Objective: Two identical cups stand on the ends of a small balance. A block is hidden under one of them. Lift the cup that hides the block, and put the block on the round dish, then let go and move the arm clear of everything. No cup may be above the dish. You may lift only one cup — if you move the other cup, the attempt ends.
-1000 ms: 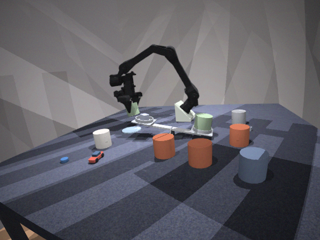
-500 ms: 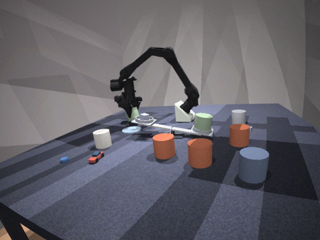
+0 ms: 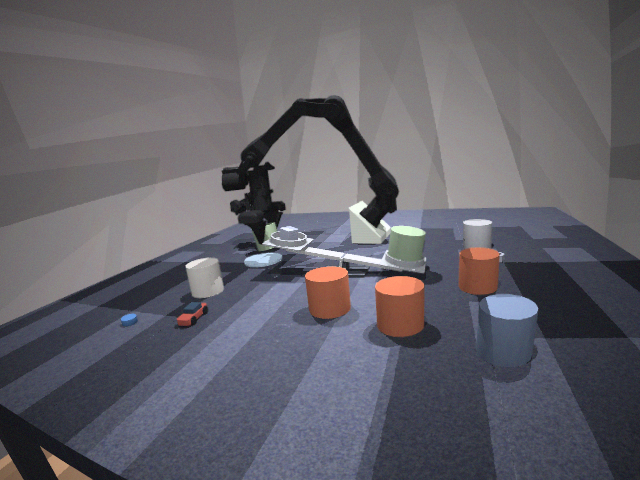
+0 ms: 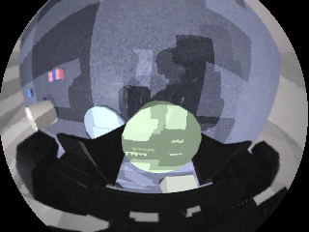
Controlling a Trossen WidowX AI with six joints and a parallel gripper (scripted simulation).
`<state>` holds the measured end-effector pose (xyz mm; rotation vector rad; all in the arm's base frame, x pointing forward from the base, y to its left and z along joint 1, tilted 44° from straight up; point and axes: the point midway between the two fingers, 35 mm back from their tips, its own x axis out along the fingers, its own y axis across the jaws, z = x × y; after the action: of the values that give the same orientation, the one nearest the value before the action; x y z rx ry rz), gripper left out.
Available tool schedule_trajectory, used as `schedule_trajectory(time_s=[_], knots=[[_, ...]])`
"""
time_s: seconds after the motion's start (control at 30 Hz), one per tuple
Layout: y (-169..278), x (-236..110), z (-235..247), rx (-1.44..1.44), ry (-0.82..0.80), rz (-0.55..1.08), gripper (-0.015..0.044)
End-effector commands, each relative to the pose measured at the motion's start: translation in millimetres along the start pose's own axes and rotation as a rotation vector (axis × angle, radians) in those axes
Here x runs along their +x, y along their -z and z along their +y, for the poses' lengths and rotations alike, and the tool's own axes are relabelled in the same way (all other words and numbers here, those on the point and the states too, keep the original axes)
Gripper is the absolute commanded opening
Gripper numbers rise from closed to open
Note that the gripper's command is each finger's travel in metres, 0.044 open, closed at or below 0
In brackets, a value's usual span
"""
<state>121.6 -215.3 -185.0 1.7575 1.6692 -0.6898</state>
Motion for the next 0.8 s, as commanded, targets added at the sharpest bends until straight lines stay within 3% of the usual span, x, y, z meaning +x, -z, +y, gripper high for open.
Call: schedule_trajectory(time_s=[0.0,0.57,0.67,0.77], knots=[[0,6,1,0.005,-0.005,-0.002,0.0],[-1,-10,0,0.002,-0.001,0.0,0.044],[0,-49,0,0.006,-0.004,-0.002,0.044],[0,-52,0,0.006,-0.004,-0.003,0.044]])
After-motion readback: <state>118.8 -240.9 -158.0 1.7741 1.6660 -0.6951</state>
